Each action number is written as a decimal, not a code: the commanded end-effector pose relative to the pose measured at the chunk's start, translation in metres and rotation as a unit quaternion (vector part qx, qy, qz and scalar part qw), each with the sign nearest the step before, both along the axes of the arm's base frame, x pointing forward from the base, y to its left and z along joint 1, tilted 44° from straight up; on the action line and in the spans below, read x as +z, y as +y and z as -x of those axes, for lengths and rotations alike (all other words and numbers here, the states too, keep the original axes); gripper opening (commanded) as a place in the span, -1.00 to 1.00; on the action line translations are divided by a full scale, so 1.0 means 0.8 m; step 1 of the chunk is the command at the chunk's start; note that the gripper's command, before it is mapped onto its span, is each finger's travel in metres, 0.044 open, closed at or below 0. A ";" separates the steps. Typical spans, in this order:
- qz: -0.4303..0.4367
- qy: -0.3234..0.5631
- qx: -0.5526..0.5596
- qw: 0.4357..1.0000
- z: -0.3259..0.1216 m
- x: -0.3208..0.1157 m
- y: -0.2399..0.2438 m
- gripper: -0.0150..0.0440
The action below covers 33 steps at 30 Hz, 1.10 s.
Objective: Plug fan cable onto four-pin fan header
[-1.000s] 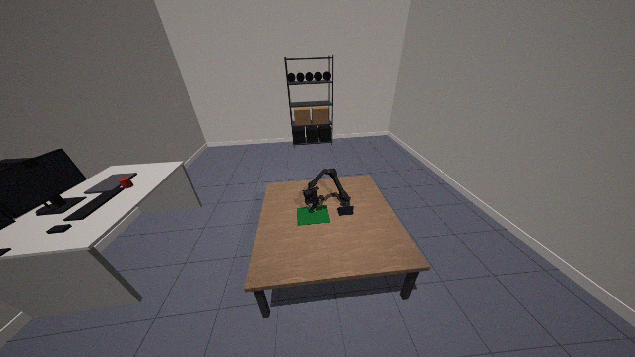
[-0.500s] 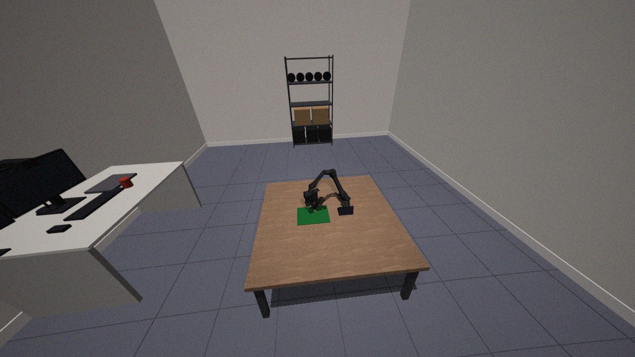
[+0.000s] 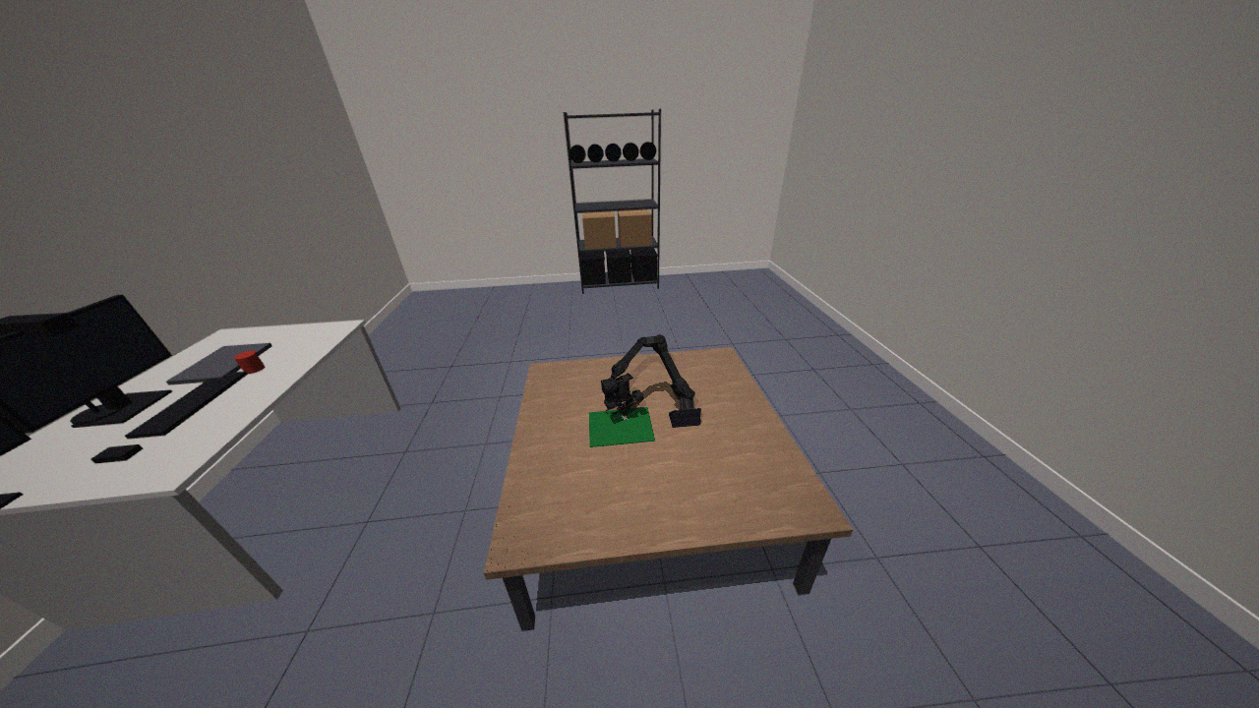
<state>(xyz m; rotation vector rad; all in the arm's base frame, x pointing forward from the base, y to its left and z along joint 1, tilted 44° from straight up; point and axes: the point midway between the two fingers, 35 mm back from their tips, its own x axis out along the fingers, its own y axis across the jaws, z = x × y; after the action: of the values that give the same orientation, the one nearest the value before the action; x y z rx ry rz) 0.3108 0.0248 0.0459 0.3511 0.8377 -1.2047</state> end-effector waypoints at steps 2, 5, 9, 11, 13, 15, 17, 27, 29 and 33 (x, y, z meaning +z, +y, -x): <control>0.002 -0.001 0.002 1.000 -0.001 0.000 -0.001 -0.49; 0.002 -0.001 0.002 1.000 -0.001 -0.001 -0.002 -0.49; 0.002 -0.001 0.002 1.000 -0.001 -0.002 -0.002 -0.49; 0.002 -0.001 0.002 1.000 -0.001 -0.002 -0.003 -0.49; 0.002 -0.001 0.002 1.000 -0.001 -0.003 -0.003 -0.49; 0.002 -0.001 0.002 1.000 -0.001 -0.003 -0.004 -0.49; 0.002 -0.001 0.002 1.000 -0.001 -0.004 -0.004 -0.49; 0.002 -0.001 0.002 1.000 -0.001 -0.006 -0.006 -0.49; 0.002 -0.001 0.002 1.000 -0.001 -0.006 -0.006 -0.49; 0.002 -0.001 0.002 1.000 -0.001 -0.006 -0.006 -0.49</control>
<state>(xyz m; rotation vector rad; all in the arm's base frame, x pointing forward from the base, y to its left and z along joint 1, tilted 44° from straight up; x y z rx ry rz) 0.3112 0.0205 0.0412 0.3515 0.8372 -1.2039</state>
